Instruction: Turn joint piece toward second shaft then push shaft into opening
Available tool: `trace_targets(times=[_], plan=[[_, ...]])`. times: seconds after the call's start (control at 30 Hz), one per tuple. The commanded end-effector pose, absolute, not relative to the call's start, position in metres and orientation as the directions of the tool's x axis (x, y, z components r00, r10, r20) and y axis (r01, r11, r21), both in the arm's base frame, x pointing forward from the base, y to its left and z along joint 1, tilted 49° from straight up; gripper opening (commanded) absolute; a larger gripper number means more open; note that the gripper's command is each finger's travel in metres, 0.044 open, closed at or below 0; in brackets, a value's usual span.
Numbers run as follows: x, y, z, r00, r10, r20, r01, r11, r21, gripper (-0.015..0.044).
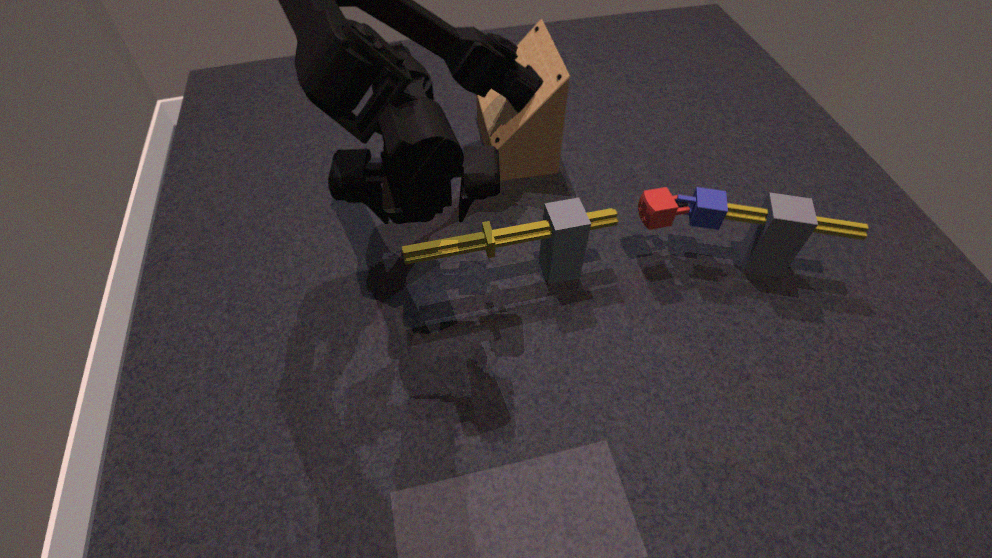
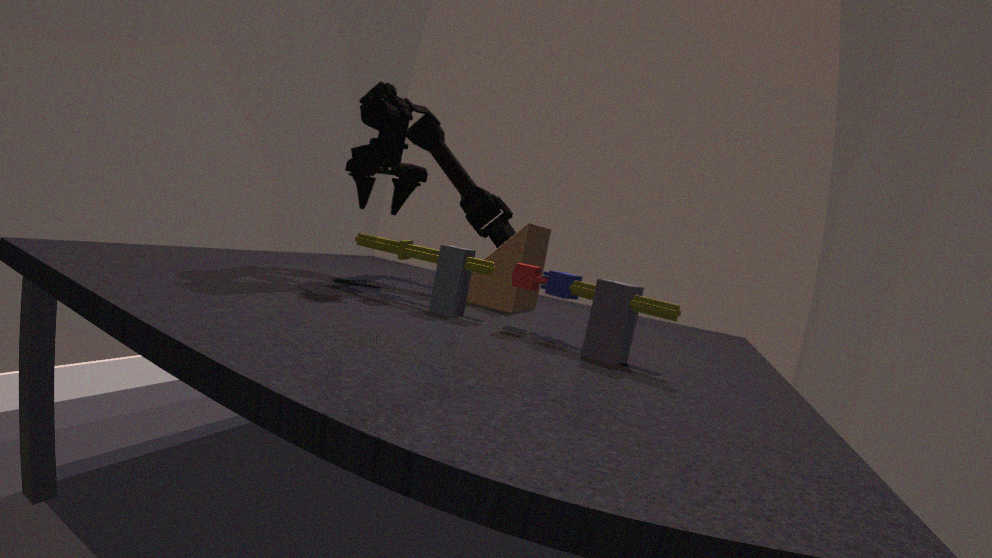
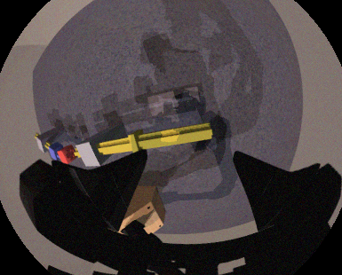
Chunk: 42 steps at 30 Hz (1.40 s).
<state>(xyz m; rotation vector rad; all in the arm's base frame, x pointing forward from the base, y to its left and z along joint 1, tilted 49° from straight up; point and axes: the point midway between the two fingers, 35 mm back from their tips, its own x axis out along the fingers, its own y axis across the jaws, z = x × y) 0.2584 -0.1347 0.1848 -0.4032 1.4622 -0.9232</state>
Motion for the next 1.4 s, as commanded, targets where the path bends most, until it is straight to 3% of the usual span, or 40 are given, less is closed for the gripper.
trace_targets(times=[0.0, 0.7, 1.2, 1.37], plan=[[0.258, -0.14, 0.181, -0.151, -0.736, -0.659, 0.38, 0.573, -0.727, 0.044], [0.255, -0.167, 0.16, -0.189, -0.729, -0.658, 0.886, 0.163, -0.435, 0.044], [0.251, -0.187, 0.145, -0.217, -0.723, -0.656, 0.974, -0.207, -0.094, 0.044], [0.251, -0.188, 0.144, -0.218, -0.723, -0.656, 0.972, -0.223, -0.078, 0.044]])
